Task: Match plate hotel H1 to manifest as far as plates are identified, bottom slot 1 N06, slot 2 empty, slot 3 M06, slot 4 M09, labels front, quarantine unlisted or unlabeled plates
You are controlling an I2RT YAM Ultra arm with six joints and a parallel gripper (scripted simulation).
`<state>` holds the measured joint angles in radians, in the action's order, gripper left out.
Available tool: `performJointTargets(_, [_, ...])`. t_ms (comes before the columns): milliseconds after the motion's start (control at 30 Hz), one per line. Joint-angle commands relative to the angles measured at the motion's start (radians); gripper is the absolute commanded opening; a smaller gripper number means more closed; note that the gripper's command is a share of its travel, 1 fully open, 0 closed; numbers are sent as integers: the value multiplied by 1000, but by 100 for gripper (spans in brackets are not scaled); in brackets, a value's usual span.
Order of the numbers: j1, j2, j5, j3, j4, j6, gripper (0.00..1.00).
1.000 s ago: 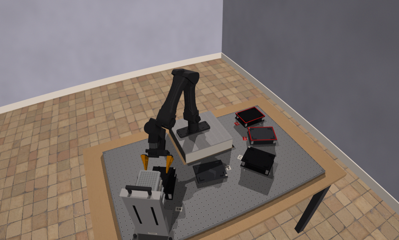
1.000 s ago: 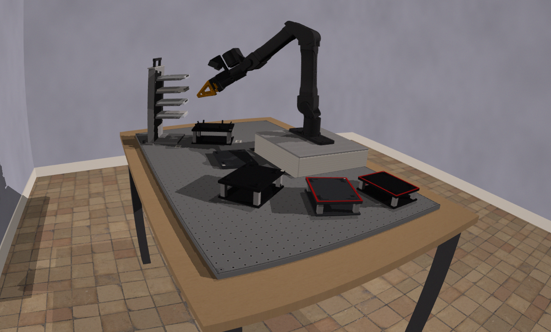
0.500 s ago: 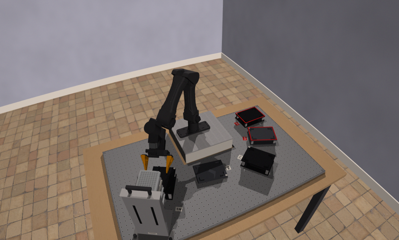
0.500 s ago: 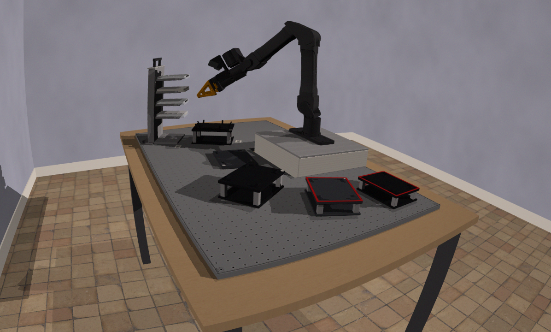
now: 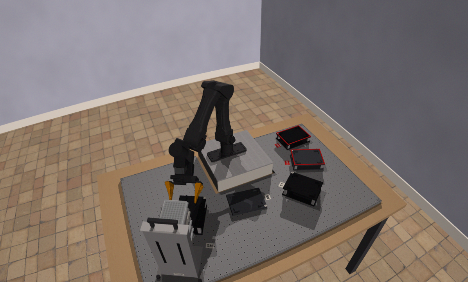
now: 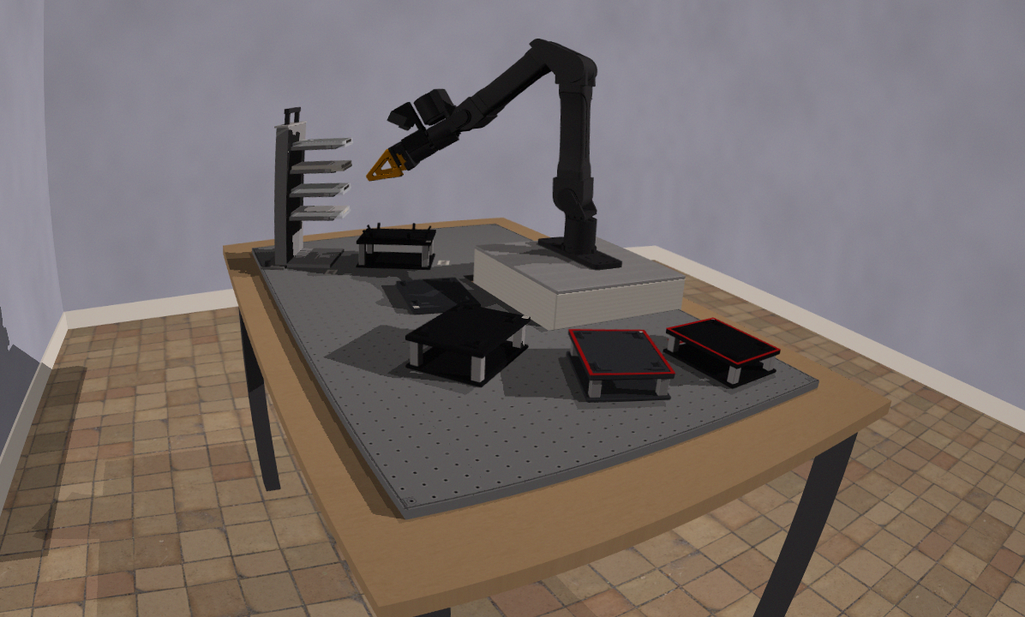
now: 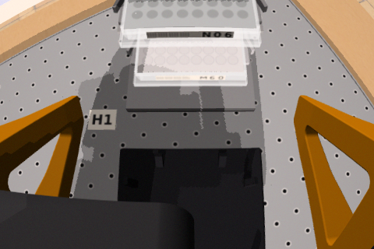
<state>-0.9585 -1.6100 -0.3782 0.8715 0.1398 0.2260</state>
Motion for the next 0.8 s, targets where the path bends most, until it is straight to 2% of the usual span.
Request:
performJointTargets(0, [-16,48,-13,-21,20,9,100])
performJointTargets(233, [-28,76,-23,-49,-1,16,100])
performJointTargets(267, [-27,87,-25,-16,15,18,100])
performJointTargets(333, [-36,94,-29,-65,13,21,100])
performJointTargets(533, [-51,128,-42,-97,-10,29,100])
performJointTargets(567, [-51,130,-42,-64,-4,30,100])
performJointTargets(600, [-47,133,-42,-58,7,31,100])
performJointTargets(700, [-41,133,-43,-58,7,30,100])
performJointTargets(733, [-42,127,-43,-87,14,30,100])
performJointTargets(767, [-42,127,-43,-87,14,30,100])
